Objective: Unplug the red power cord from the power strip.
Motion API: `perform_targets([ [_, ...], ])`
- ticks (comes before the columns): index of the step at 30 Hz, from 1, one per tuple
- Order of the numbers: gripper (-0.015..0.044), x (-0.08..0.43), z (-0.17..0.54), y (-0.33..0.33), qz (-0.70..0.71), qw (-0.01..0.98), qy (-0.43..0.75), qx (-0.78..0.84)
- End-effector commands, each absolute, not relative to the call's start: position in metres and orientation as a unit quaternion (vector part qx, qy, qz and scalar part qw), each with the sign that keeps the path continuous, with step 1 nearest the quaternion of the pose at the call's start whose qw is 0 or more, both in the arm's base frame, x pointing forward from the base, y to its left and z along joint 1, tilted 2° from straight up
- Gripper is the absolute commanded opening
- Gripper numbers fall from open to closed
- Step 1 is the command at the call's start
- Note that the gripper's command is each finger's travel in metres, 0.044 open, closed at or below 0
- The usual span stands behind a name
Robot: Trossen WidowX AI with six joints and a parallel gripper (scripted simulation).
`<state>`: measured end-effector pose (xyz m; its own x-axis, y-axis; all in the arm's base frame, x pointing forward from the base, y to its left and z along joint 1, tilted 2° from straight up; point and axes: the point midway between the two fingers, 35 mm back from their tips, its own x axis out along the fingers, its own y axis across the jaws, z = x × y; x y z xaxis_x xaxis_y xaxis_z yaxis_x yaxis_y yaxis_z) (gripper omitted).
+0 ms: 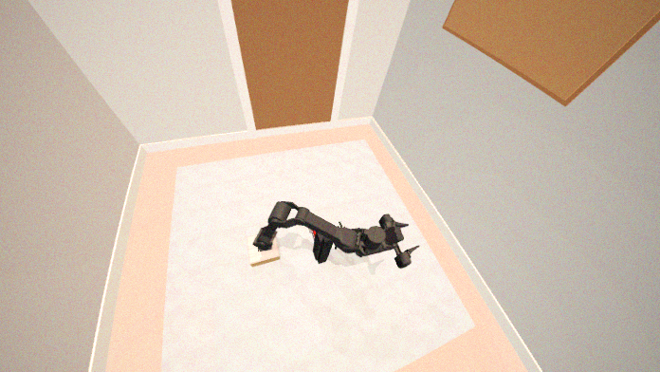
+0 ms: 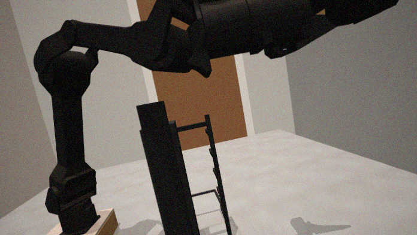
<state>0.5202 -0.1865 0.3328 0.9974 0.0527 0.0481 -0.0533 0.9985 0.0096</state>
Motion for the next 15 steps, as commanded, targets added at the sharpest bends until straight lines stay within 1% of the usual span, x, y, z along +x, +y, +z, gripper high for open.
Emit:
perform_targets([
  [1,0.0374,0.52,0.332,-0.186,0.027,0.999,-0.022,0.004],
  [5,0.0269,0.522,0.311,-0.162,0.034,0.999,0.027,-0.025],
  [9,0.0164,0.516,0.273,-0.112,0.067,0.986,0.12,-0.09],
  [15,0.016,0.478,0.219,-0.038,0.152,0.932,0.246,-0.217],
])
